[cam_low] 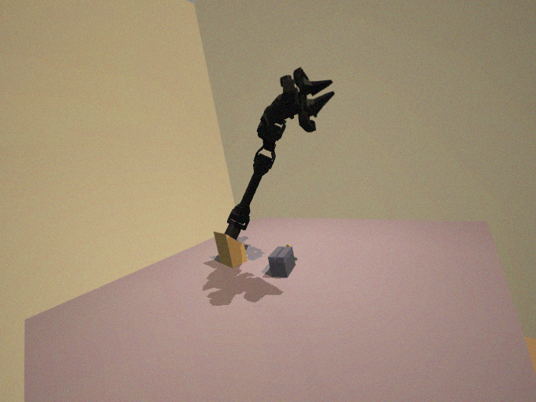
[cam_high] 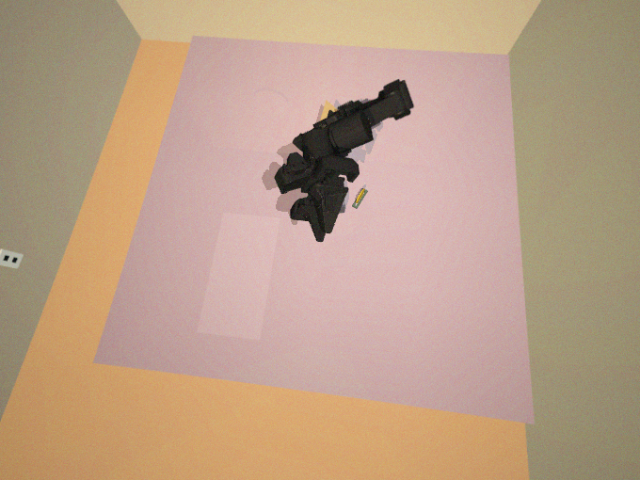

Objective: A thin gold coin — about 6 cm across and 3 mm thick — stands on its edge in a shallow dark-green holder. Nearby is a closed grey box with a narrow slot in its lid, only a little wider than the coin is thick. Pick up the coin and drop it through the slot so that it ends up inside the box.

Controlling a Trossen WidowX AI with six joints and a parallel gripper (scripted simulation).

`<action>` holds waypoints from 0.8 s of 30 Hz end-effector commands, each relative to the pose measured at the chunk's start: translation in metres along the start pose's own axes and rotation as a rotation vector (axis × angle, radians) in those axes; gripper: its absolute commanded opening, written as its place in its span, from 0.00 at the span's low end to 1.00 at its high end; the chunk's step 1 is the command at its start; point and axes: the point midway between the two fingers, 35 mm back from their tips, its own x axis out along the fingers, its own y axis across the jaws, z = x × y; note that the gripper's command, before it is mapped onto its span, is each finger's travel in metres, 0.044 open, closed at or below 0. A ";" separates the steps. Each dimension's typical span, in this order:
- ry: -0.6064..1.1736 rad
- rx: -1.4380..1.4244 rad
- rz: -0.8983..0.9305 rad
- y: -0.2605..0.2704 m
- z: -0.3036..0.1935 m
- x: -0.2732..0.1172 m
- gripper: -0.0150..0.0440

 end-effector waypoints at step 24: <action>0.600 -0.415 -1.162 -0.281 -0.197 -0.182 0.53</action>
